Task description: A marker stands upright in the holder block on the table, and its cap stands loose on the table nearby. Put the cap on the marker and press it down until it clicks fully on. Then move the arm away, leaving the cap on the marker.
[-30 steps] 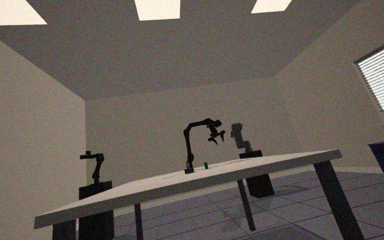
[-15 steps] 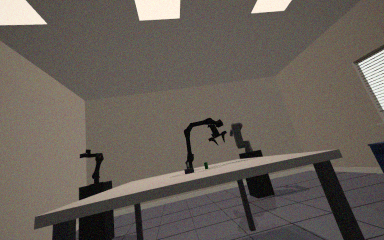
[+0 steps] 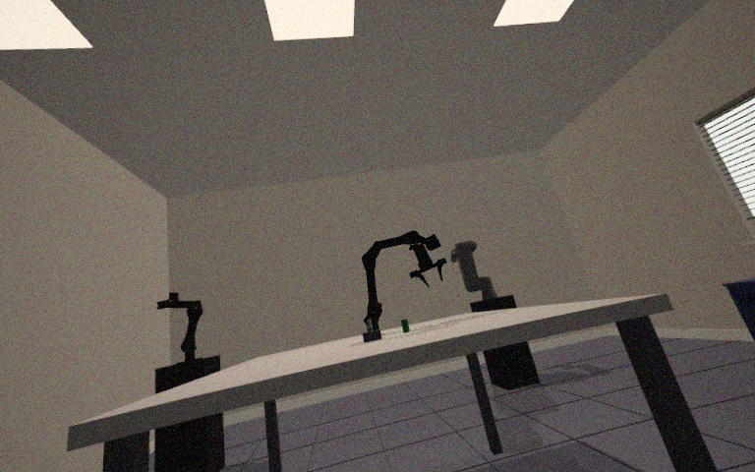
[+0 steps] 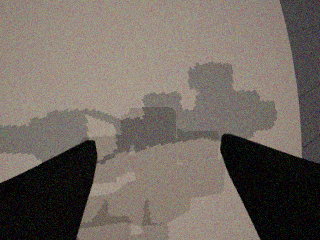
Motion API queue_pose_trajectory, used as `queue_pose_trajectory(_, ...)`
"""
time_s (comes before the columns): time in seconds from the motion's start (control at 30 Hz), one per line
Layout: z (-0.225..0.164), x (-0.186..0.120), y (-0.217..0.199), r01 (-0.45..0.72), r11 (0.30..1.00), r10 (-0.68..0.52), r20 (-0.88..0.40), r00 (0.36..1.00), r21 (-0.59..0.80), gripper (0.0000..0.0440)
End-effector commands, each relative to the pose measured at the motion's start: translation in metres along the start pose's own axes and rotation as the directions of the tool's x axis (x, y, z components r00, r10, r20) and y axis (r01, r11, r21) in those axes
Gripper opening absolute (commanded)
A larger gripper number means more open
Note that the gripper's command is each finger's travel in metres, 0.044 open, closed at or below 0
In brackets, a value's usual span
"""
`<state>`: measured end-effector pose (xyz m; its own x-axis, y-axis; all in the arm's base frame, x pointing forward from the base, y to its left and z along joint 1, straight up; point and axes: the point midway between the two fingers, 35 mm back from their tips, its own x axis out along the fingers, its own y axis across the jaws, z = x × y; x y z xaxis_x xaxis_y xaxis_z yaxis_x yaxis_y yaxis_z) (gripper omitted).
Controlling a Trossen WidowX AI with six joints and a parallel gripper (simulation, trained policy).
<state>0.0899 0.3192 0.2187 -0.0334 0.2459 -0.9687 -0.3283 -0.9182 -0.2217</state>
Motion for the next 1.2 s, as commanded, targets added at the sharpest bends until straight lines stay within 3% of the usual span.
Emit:
queue_pose_trajectory(0.0,-0.012,0.002,-0.001,-0.012,0.999,0.013,-0.014,1.000,0.041,0.0327)
queue_pose_trajectory(1.17,-0.128,-0.003,0.029,-0.090,0.928,0.126,-0.076,0.989,0.363,0.0324)
